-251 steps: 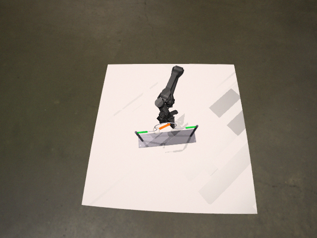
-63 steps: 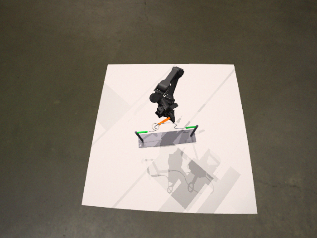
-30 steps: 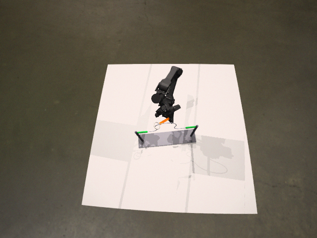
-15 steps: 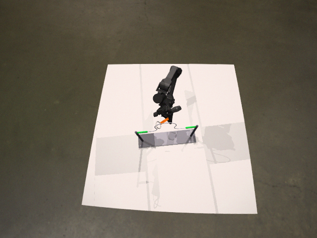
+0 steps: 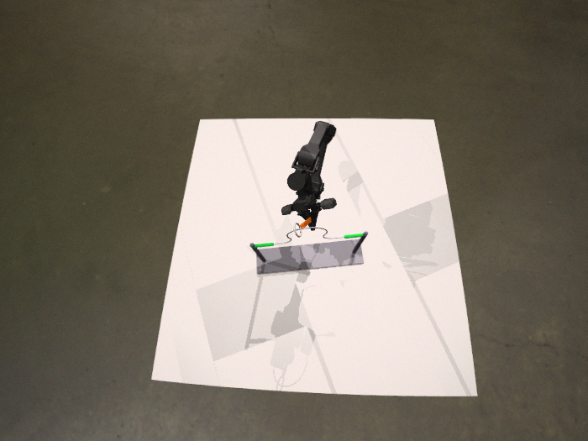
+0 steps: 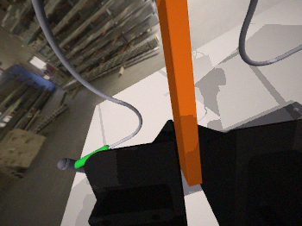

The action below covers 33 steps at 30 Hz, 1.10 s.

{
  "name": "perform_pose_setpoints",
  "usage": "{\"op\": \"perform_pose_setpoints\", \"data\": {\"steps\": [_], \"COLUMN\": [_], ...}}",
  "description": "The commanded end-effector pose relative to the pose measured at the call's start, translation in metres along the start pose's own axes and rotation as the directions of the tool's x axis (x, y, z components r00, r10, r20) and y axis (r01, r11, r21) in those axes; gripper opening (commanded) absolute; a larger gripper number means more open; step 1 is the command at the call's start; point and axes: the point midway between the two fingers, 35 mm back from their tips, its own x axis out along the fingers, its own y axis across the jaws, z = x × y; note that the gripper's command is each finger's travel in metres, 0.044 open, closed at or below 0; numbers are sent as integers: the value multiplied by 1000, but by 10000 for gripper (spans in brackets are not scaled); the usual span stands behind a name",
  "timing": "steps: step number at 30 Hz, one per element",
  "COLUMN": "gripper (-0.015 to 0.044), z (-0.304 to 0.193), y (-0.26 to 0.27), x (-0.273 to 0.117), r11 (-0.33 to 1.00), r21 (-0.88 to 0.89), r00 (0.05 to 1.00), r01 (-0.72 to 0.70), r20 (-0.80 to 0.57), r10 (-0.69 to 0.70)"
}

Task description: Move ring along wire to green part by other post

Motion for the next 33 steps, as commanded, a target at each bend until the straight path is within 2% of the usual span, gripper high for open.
{"op": "perform_pose_setpoints", "data": {"steps": [1, 17, 33], "gripper": [-150, -150, -150], "z": [0, 2, 7], "y": [-3, -15, -26], "x": [0, 0, -1], "r11": [997, 950, 847], "r21": [-64, -266, -450], "r00": [999, 987, 959], "r01": [37, 162, 283], "r20": [13, 61, 131], "r10": [-36, -151, -251]}}
